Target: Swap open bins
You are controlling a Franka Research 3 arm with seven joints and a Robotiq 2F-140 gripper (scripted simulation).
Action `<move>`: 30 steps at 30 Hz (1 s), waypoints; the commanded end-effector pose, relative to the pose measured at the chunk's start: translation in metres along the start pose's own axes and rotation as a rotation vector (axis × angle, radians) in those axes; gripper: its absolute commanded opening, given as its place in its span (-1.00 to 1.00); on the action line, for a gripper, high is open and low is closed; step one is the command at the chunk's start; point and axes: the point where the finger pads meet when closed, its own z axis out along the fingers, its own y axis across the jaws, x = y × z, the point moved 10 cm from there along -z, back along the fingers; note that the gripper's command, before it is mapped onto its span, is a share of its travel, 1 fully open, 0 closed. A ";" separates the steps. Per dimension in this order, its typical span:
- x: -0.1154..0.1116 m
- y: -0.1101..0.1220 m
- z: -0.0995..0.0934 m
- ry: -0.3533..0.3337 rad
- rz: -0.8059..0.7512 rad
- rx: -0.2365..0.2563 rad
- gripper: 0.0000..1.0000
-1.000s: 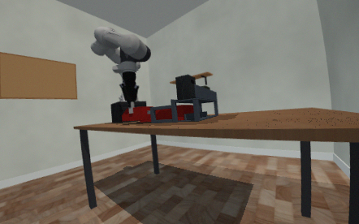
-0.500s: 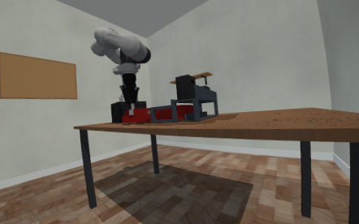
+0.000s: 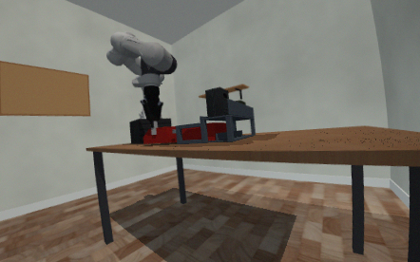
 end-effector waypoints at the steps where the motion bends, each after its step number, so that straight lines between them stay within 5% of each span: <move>1: -0.002 0.000 0.001 -0.002 0.005 0.001 -1.00; 30: -0.004 0.002 0.007 -0.002 0.005 0.001 -1.00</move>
